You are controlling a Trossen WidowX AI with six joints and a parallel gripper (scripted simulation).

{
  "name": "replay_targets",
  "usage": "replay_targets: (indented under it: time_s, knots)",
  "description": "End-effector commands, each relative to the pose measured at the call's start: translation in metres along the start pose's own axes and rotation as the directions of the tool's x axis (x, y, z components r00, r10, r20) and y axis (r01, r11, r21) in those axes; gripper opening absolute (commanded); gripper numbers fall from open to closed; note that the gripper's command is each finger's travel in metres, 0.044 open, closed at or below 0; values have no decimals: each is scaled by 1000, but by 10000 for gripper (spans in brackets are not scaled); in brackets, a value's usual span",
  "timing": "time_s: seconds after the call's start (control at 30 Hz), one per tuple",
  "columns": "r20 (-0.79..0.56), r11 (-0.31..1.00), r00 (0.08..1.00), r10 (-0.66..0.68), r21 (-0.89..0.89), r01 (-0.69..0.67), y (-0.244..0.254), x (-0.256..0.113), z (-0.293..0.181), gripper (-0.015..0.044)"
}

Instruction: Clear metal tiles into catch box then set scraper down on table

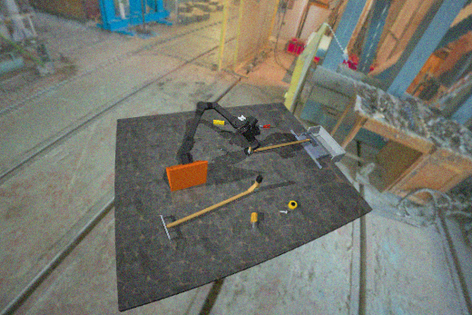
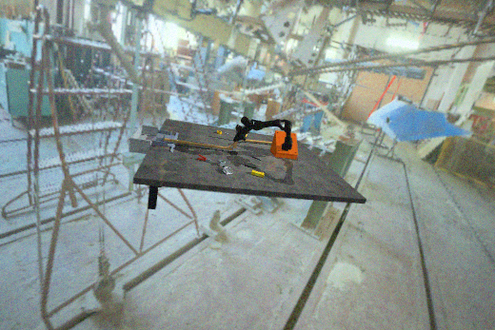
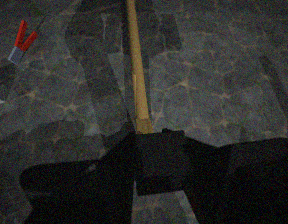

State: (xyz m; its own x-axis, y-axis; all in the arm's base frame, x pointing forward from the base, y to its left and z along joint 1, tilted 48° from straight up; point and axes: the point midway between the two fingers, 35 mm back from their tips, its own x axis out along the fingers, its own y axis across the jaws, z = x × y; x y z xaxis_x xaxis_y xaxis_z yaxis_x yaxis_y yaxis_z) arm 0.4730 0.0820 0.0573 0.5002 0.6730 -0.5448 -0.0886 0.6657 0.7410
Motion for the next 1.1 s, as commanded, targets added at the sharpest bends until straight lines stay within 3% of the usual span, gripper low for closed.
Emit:
replay_targets:
  time_s: [0.0, 1.07]
  knots:
    - [19, 1000, 1000, 2, -12, -2, 2, -10, 1, 0]
    - [22, 1000, 1000, 1, -10, 0, 3, -39, -38, 0]
